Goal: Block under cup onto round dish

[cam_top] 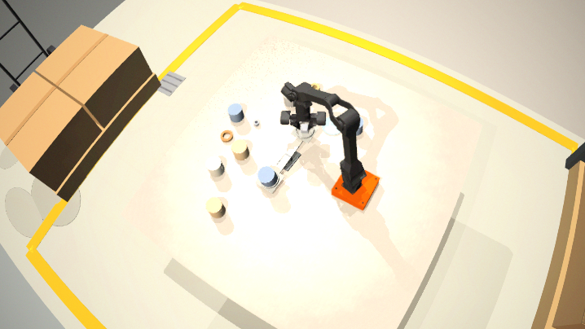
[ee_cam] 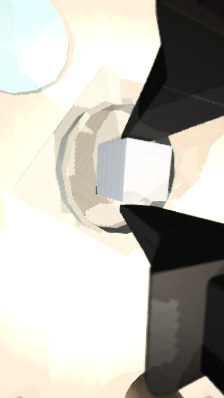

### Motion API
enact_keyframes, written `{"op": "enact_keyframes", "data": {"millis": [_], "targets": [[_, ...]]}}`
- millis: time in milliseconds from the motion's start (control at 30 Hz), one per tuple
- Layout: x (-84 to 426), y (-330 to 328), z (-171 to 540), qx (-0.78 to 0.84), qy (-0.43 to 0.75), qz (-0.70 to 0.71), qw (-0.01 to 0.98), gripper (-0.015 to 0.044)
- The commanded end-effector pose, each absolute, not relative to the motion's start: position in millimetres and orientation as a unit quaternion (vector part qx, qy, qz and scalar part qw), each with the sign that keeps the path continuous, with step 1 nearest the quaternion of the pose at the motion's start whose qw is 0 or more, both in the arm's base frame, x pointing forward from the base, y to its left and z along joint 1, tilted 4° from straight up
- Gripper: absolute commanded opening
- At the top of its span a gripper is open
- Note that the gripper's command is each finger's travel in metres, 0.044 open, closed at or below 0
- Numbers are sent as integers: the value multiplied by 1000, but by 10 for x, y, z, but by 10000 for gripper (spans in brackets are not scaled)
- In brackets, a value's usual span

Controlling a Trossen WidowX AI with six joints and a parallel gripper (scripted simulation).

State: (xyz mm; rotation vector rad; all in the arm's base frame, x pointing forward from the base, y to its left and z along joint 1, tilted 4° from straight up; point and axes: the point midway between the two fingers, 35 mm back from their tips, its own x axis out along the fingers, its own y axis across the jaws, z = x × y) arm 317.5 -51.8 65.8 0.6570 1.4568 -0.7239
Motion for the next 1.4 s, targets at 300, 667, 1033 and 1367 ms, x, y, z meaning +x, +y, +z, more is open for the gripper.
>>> {"op": "enact_keyframes", "data": {"millis": [300, 667, 1033, 1367], "targets": [[3185, -521, 746, 287, 640, -320, 637, 0], [3218, -504, 1274, 287, 640, -319, 638, 0], [3188, -500, 1573, 287, 640, -320, 637, 0], [3045, -1303, 1062, 285, 639, -322, 638, 0]]}}
